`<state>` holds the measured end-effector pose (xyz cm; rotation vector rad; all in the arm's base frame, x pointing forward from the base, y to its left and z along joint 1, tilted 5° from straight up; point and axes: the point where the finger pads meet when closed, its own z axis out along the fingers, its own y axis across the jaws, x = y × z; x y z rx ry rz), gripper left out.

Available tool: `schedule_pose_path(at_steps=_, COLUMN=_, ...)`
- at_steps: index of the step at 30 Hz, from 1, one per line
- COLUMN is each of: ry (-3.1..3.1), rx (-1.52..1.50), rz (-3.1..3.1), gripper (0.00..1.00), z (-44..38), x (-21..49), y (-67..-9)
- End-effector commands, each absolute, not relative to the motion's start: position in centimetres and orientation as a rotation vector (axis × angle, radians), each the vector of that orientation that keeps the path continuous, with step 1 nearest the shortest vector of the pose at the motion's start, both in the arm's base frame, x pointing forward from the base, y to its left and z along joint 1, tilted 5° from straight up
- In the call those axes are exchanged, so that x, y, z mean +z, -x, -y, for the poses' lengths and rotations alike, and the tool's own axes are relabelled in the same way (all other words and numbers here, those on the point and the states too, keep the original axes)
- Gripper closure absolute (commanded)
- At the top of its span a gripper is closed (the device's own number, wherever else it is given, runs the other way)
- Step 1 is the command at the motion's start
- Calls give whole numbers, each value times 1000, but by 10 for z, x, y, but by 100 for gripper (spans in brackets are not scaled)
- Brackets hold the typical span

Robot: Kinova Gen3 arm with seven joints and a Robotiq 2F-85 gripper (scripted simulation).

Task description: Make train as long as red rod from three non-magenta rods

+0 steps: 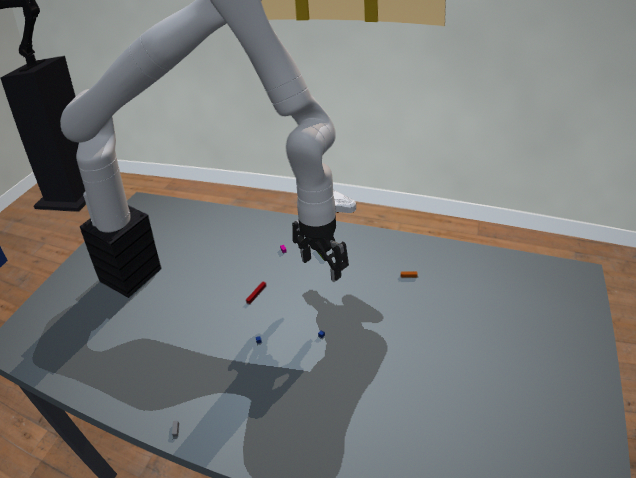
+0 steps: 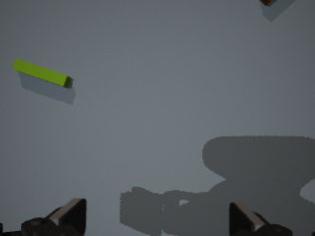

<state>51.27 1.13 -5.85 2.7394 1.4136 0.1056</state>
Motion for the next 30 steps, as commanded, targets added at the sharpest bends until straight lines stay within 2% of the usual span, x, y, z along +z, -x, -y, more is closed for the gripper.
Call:
schedule_pose_path(at_steps=1, ry=-2773, rx=104, rz=-1337, gripper=0, z=-25, x=-60, y=-525)
schedule_pose_path(at_steps=30, ry=-3100, rx=130, rz=-194, gripper=0, z=-67, x=-55, y=-596)
